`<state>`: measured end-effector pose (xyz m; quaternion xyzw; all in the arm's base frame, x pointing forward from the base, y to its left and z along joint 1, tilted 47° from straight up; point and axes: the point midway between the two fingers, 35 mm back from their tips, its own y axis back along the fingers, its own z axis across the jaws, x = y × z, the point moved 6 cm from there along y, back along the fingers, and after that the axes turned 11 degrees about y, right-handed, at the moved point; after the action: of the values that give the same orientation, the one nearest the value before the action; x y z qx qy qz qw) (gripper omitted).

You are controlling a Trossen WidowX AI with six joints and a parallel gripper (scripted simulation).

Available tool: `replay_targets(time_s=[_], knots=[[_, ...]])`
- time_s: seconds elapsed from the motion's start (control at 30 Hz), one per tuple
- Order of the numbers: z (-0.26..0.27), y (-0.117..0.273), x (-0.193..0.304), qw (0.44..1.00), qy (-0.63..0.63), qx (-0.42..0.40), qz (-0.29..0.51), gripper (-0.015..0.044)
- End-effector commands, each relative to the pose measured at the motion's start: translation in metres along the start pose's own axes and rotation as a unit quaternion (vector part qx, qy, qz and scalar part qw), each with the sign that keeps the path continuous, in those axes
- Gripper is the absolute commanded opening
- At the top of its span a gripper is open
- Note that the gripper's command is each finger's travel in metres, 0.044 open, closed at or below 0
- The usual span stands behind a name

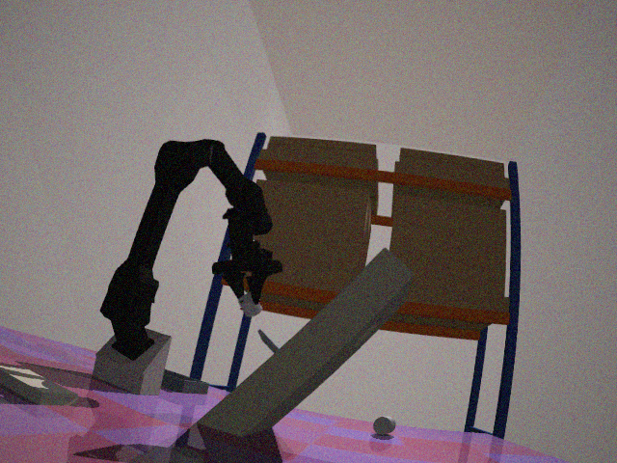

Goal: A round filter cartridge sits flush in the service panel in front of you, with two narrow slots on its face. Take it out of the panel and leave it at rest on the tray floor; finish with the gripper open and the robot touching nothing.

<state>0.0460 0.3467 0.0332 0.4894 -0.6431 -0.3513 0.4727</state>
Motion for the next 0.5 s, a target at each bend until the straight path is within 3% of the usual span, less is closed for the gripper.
replay_targets(time_s=[0.0,0.47], knots=[[0.003,0.002,-0.005,1.000,0.015,-0.008,-0.012,0.0000],[0.067,-0.035,0.010,0.992,0.108,-0.062,-0.026,0.0000]])
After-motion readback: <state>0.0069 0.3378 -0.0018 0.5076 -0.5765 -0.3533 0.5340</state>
